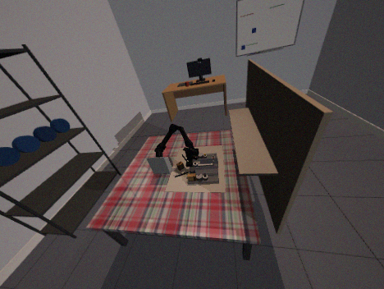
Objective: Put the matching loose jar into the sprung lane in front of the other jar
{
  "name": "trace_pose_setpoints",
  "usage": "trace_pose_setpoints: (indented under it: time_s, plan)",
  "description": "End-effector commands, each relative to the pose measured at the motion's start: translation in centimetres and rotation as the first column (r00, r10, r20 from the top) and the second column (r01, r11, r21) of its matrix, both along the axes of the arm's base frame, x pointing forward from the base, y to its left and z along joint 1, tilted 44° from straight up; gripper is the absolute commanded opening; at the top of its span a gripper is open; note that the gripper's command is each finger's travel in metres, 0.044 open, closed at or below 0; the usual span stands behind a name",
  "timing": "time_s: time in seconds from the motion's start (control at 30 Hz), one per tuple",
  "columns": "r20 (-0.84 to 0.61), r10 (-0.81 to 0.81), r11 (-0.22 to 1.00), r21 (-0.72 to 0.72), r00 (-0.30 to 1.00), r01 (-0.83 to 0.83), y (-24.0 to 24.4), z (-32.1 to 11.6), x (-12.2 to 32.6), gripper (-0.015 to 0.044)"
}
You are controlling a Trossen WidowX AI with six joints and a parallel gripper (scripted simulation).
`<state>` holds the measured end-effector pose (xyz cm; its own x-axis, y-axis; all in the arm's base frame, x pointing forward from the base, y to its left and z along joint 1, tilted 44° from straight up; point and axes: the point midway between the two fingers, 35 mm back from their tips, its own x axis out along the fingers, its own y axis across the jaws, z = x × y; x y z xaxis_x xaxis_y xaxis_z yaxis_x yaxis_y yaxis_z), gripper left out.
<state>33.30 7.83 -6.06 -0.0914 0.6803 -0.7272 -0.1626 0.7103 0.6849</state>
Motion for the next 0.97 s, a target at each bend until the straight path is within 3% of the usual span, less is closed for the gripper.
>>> trace_pose_setpoints:
  time_s: [0.0, 0.47, 0.93]
  plan:
    - [0.003, 0.004, 1.000, 0.001, 1.000, -0.004, 0.0, 0.0, 0.0, 0.0289]
    - [0.003, 0.004, 1.000, 0.000, 1.000, -0.004, -1.4, 1.4, 0.0, 0.0290]
    - [0.001, 0.003, 1.000, -0.002, 1.000, -0.003, -2.5, 1.1, -4.2, 0.0290]
